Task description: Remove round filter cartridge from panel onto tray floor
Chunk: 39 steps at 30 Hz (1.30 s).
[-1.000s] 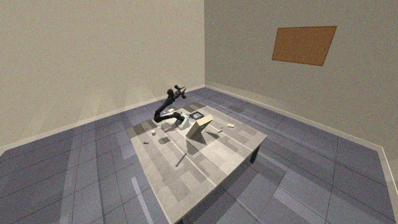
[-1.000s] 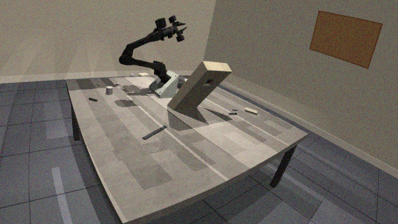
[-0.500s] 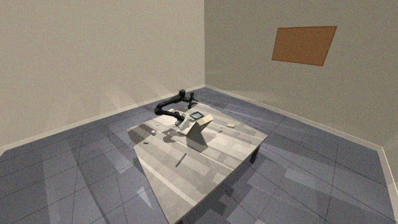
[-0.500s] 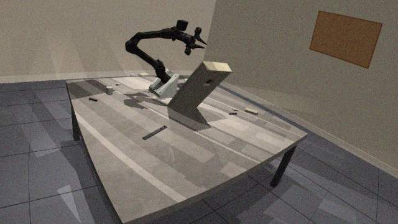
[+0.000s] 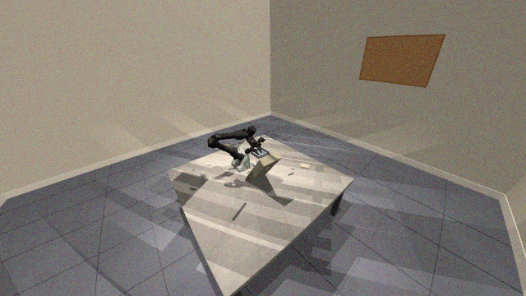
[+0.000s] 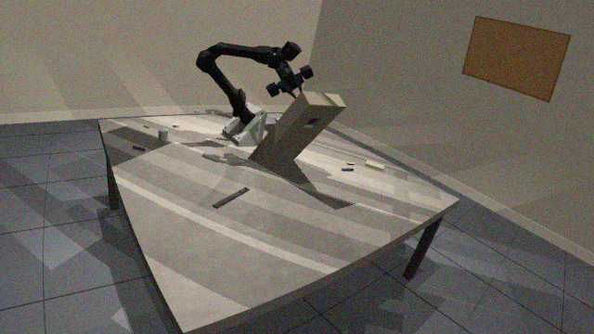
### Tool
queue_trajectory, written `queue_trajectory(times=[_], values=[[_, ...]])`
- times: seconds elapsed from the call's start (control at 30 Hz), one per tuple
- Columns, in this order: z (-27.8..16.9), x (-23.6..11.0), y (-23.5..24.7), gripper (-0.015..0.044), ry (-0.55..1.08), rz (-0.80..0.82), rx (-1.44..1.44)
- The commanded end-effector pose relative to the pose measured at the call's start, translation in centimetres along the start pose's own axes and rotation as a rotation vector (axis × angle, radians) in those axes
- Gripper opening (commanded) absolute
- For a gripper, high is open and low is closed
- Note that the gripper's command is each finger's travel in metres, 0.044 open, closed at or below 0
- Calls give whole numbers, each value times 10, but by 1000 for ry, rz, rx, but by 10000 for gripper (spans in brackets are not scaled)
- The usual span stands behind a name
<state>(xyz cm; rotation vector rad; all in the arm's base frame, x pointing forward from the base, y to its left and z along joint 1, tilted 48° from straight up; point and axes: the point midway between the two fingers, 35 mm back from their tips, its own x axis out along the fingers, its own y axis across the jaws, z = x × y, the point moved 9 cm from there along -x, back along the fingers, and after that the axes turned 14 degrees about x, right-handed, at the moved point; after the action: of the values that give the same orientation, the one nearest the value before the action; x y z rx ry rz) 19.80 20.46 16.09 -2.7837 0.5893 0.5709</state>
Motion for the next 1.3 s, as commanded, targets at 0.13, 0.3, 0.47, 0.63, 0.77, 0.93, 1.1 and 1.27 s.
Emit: queue_trajectory(times=[0.13,0.3,0.47,0.63,0.77,0.93,1.1,1.27], values=[[-1,5,0,113,13,17,-11],[-1,13,-1,113,10,18,-10],[0,21,-1,113,8,19,-9],[0,29,-1,113,8,19,-8],[-1,36,-1,113,8,18,-8],[-1,44,0,113,10,18,-8],[-2,52,0,113,13,16,-9],[-3,58,1,113,17,15,-10]])
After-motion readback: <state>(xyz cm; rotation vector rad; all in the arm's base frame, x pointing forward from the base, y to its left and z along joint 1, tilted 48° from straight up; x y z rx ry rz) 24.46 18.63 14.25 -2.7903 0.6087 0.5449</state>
